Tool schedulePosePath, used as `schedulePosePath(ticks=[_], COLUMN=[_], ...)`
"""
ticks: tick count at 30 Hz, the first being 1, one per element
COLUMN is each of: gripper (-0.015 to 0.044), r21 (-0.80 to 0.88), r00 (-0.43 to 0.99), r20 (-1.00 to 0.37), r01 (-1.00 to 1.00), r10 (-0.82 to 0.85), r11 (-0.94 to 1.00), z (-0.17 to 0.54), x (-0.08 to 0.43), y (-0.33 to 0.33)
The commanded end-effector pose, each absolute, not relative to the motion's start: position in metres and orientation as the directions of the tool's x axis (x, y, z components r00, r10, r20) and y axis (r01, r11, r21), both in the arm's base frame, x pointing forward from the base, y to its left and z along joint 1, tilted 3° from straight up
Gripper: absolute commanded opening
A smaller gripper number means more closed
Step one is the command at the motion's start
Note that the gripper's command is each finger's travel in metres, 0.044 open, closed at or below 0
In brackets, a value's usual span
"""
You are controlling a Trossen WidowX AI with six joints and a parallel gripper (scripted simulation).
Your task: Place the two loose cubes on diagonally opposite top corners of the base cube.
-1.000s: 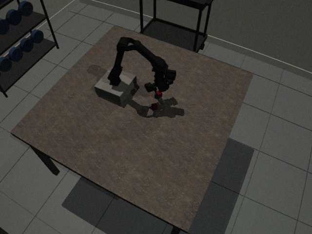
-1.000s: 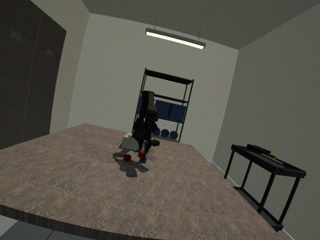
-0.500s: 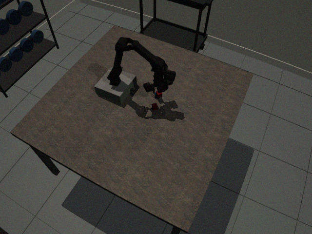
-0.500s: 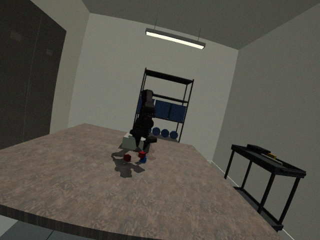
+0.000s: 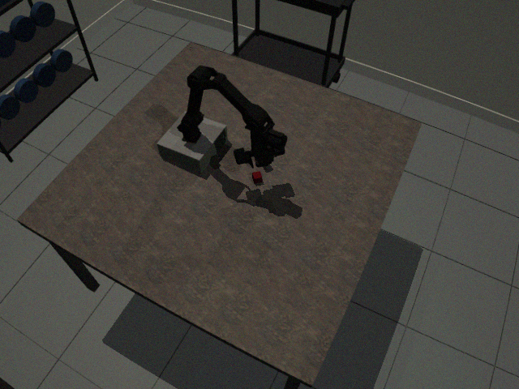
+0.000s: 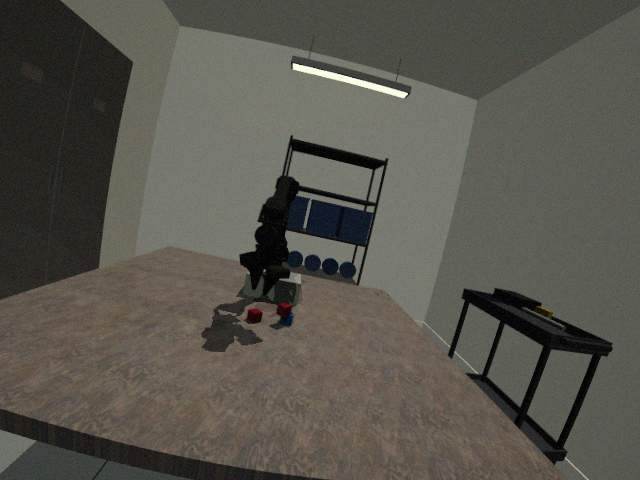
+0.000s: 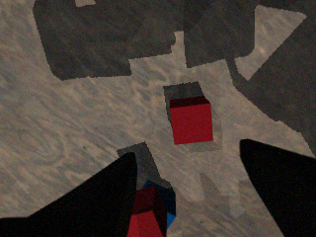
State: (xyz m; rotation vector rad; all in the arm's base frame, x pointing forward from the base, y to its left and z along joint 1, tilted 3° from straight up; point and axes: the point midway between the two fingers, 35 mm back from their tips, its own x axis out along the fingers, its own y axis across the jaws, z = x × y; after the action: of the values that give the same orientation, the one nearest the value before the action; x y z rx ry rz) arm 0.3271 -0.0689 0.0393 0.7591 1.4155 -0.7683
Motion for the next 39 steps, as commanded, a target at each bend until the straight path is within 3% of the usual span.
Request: schedulePosePath(ticks=[1,35,39], gripper=[0.0265,0.0265,0.016], r21=[-0.025,-0.025,-0.025], r00=[-0.025,-0.025,-0.025], r20=[-1.0,-1.0,-1.0], r01=[0.83,0.83,0.83], r10=[-0.008,-0.008,-0.008], r11=[0.558,0.558,0.558], z=[0.008,-0.041,-0.041], x=[0.318,0.316,0.316], y=[-0.068,-0.068,-0.068])
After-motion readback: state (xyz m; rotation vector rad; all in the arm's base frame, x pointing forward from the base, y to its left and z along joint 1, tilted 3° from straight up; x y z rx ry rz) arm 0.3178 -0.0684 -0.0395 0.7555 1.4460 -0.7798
